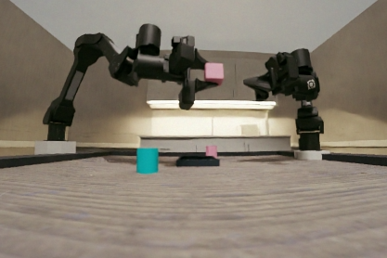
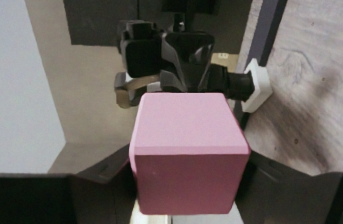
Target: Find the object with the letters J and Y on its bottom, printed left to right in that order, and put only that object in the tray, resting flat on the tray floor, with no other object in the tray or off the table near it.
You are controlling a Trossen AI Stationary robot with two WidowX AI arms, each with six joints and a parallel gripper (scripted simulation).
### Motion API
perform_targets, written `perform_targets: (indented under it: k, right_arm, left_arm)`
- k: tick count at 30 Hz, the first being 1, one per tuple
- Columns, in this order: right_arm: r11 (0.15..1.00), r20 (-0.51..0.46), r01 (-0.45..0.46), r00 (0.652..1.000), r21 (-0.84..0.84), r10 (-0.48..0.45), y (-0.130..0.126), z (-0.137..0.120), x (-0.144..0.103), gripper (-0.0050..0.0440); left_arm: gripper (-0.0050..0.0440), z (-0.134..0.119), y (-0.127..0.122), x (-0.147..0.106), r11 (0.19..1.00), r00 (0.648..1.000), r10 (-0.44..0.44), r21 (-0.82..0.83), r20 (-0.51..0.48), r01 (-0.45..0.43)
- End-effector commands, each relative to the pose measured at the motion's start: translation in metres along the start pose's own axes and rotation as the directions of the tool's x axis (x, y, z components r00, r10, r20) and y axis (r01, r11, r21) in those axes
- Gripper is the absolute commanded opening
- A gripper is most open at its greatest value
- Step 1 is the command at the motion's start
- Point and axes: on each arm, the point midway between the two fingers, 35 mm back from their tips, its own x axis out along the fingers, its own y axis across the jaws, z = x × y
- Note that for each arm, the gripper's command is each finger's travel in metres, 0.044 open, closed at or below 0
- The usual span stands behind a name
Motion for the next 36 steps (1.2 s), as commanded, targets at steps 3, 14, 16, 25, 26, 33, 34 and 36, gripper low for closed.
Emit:
perform_targets:
  k: [3,14,16,25,26,33,34,36]
  right_arm:
    - [1.0,0.01,0.002,1.0,0.009,-0.002,0.001,0.004,0.0,-0.005]
    - [1.0,0.006,0.003,1.0,0.002,-0.003,-0.002,0.002,0.0,-0.005]
    - [1.0,0.011,0.001,1.0,0.008,-0.001,-0.003,0.006,0.002,-0.005]
    - [1.0,0.022,0.001,1.0,0.018,-0.001,-0.012,0.017,0.011,-0.005]
    - [1.0,0.022,0.001,1.0,0.018,-0.001,-0.014,0.018,0.012,-0.005]
    - [1.0,0.024,0.001,1.0,0.016,-0.001,-0.026,0.024,0.018,-0.005]
    - [1.0,0.024,0.001,1.0,0.015,-0.001,-0.028,0.024,0.019,-0.005]
    - [1.0,0.025,0.001,1.0,0.015,-0.001,-0.032,0.026,0.02,-0.005]
  left_arm:
    - [0.0171,0.001,0.018,-0.001,0.999,1.0,0.031,-0.021,0.0,-0.031]
    - [0.0171,0.003,0.012,0.003,0.999,1.0,0.02,-0.037,0.004,-0.02]
    - [0.0171,0.002,0.01,0.006,0.998,1.0,0.01,-0.065,0.007,-0.009]
    - [0.0171,0.002,0.008,0.017,0.966,0.999,-0.042,-0.254,0.031,0.049]
    - [0.0171,0.002,0.005,0.019,0.958,0.998,-0.055,-0.28,0.034,0.062]
    - [0.0171,0.001,-0.017,0.031,0.878,0.988,-0.143,-0.455,0.053,0.152]
    - [0.0171,0.001,-0.019,0.033,0.862,0.986,-0.155,-0.48,0.055,0.162]
    - [0.0171,0.001,-0.023,0.036,0.829,0.982,-0.177,-0.529,0.06,0.181]
